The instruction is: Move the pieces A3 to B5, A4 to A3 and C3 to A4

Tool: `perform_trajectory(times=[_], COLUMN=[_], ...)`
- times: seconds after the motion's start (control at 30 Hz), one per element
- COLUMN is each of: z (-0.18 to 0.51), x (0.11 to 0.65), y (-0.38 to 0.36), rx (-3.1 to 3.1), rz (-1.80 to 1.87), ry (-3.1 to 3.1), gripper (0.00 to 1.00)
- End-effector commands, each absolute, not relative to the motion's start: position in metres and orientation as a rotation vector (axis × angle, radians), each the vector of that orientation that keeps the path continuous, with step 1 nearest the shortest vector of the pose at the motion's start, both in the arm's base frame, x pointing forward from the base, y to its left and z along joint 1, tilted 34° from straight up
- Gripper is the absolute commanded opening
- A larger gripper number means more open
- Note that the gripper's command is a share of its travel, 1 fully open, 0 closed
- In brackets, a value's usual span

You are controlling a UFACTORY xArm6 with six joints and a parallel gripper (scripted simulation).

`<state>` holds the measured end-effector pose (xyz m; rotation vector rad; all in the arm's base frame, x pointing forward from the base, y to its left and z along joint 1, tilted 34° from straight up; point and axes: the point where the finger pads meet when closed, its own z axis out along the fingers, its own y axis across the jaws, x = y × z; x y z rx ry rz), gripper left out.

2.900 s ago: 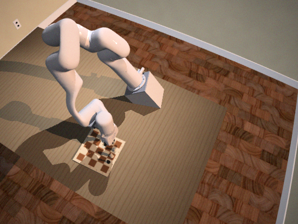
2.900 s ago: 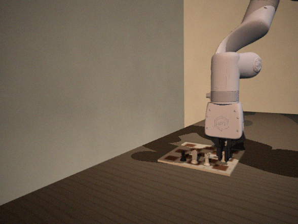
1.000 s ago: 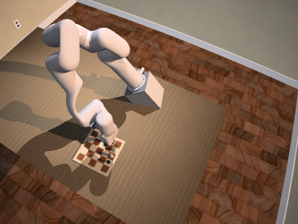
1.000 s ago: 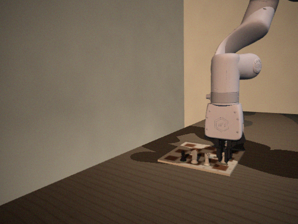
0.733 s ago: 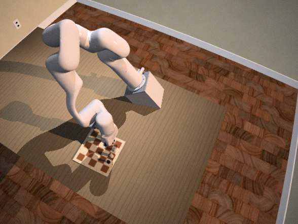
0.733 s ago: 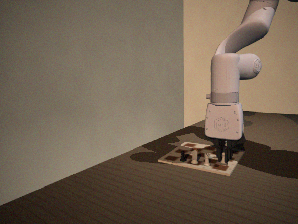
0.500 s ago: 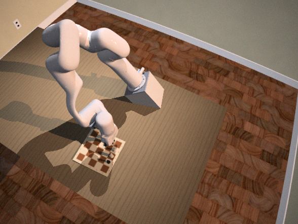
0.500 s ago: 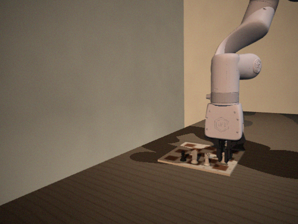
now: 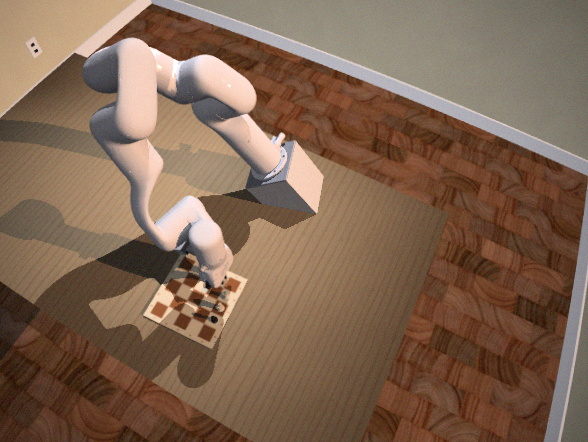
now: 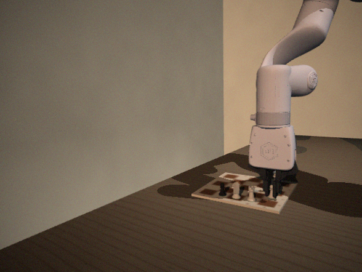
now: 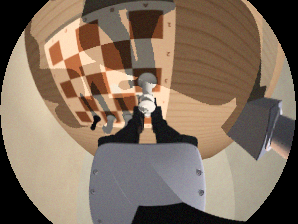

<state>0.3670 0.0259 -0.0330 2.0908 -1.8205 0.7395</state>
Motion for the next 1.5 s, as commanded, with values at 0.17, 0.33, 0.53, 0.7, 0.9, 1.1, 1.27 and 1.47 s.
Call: perform_trajectory(times=[0.17, 0.33, 0.53, 0.7, 0.9, 1.1, 1.27, 1.47], z=[-0.032, -0.032, -0.032, -0.032, -0.032, -0.032, -0.024, -0.01], x=[0.368, 0.368, 0.368, 0.368, 0.368, 0.368, 0.366, 0.363], y=[0.027, 0.027, 0.027, 0.027, 0.027, 0.027, 0.032, 0.04], rx=[2.093, 2.093, 2.093, 2.093, 2.093, 2.093, 2.093, 2.093], rz=[0.742, 0.742, 0.742, 0.742, 0.742, 0.742, 0.742, 0.742], ry=[-1.822, -1.822, -1.822, -1.822, -1.822, -1.822, -1.822, -1.822], gripper=[0.0, 0.07, 0.21, 0.34, 0.34, 0.34, 0.34, 0.34])
